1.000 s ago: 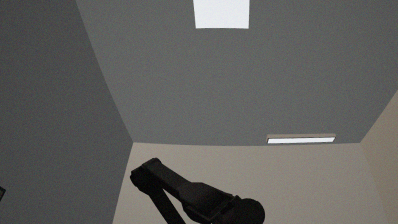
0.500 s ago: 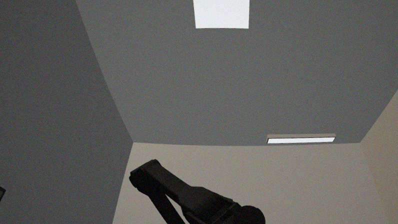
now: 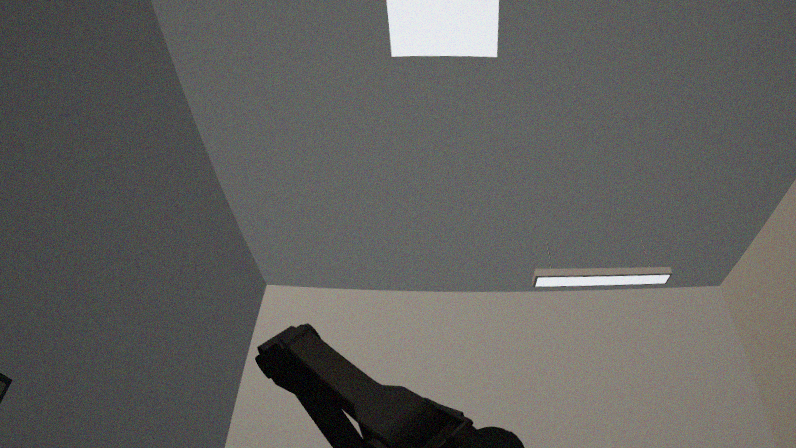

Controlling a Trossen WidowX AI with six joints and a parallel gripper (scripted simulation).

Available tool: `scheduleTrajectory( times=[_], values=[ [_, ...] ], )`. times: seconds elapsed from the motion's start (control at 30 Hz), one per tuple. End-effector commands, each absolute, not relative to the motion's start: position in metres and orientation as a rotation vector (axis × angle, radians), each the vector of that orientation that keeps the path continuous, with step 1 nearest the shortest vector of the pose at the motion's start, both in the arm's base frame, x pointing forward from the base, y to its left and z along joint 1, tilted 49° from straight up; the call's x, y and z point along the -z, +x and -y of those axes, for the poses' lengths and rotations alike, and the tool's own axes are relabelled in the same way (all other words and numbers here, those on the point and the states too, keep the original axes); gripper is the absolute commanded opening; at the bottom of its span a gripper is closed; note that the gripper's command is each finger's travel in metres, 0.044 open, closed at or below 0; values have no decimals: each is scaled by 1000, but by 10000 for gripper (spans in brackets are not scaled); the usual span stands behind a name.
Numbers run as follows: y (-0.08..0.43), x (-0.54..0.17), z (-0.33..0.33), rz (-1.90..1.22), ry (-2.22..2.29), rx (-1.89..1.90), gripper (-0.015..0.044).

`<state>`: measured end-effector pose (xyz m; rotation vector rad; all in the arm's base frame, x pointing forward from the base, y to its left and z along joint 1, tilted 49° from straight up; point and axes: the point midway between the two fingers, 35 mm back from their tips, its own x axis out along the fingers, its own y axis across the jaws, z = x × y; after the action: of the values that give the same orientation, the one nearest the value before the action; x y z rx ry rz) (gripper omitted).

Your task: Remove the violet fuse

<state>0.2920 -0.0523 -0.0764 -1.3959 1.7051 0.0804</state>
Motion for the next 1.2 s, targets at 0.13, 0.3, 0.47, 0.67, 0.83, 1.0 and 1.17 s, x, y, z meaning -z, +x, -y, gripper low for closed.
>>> scheduleTrajectory(
  times=[0.13, 0.3, 0.47, 0.67, 0.83, 1.0, 1.17],
  values=[
    [292, 81, 58, -1707, -1401, -79, 72],
    [292, 82, 60, -1707, -1401, -79, 72],
    [293, 84, 62, -1707, -1401, -79, 72],
    [293, 88, 66, -1707, -1402, -79, 72],
    [293, 88, 66, -1707, -1397, -79, 66],
    [293, 88, 66, -1707, -1397, -79, 32],
    [293, 88, 66, -1707, -1397, -79, 0]
  ],
)
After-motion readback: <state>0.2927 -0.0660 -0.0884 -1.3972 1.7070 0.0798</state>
